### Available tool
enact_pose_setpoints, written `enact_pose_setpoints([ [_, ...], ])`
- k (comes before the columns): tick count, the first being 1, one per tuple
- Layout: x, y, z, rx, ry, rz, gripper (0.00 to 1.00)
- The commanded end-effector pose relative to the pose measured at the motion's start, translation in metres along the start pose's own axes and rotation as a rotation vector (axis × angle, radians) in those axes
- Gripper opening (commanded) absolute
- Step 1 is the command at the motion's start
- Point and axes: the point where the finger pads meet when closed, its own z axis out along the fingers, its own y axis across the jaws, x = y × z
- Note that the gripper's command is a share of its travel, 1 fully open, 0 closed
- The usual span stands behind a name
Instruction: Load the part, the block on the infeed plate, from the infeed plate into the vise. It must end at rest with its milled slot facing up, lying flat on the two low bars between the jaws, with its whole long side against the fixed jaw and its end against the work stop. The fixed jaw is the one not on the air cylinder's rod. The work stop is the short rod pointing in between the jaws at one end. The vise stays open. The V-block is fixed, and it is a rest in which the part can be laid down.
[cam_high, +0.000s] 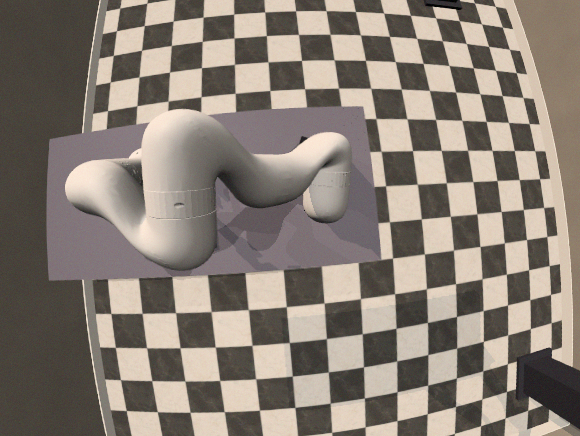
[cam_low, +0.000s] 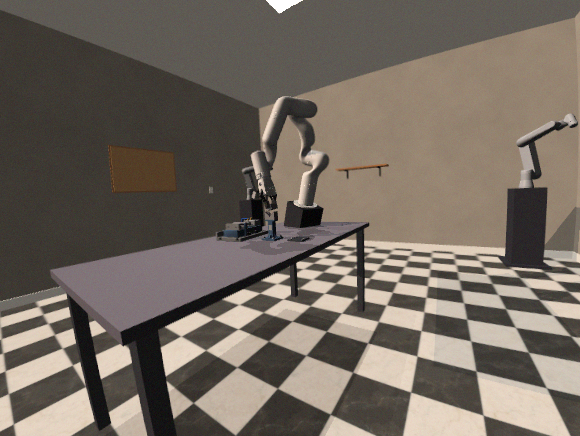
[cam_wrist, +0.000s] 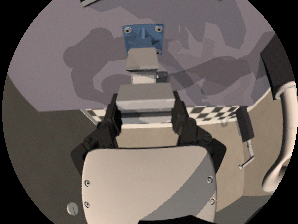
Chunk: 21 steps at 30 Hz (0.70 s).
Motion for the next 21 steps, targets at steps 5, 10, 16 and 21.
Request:
enact_pose_setpoints([
  [5,-0.0007,-0.0004,-0.0003,-0.002,0.08,0.001,0.0],
  [10,-0.0013,-0.0004,-0.0002,-0.003,0.127,0.001,0.0],
  [16,-0.0017,-0.0004,-0.0002,-0.003,0.163,0.001,0.0],
  [21,-0.0019,-0.0004,-0.0002,-0.002,0.186,0.001,0.0],
])
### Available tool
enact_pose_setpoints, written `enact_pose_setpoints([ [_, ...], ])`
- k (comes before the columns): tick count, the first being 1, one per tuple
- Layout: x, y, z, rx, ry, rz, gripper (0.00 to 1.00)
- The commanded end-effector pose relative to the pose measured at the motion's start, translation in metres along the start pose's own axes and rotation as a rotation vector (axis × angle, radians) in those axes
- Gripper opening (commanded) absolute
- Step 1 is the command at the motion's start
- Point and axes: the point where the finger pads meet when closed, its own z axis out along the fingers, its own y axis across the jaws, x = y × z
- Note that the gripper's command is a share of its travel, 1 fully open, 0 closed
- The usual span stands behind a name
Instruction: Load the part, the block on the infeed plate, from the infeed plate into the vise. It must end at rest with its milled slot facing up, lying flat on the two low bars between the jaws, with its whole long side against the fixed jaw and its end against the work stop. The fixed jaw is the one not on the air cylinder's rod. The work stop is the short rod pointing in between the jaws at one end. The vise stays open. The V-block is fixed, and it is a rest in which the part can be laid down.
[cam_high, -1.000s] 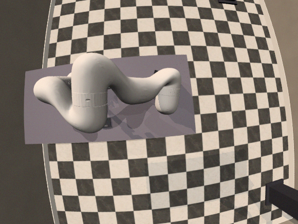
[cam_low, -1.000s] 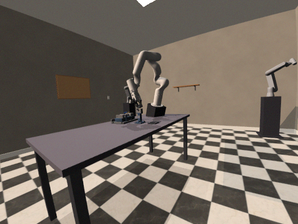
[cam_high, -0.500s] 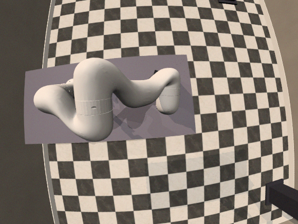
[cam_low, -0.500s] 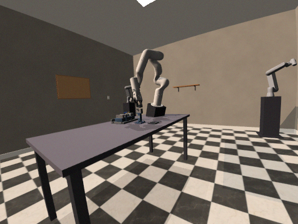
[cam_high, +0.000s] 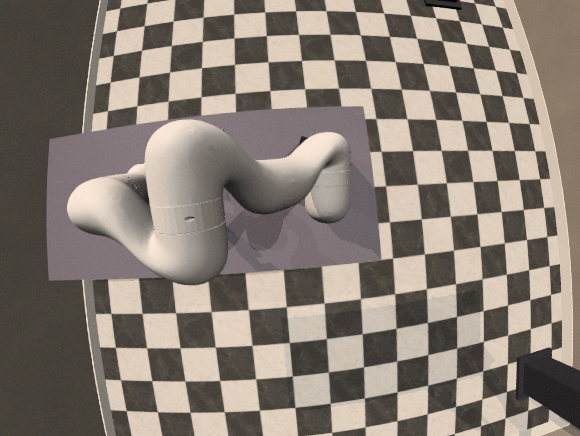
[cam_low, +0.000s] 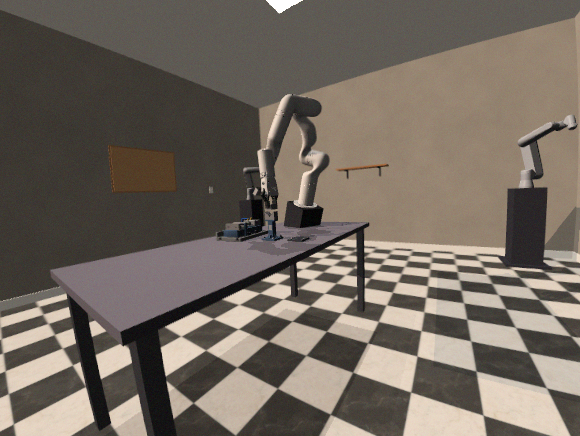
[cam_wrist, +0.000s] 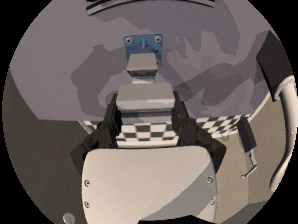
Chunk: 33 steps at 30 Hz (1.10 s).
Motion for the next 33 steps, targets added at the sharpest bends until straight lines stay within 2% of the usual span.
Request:
enact_pose_setpoints([
  [1,-0.0005,-0.0009,-0.0007,0.0,0.022,-0.001,0.0],
  [11,-0.0008,-0.0007,-0.0007,0.0,0.056,0.0,0.0],
  [33,-0.0011,-0.0009,-0.0007,0.001,0.075,-0.001,0.0],
])
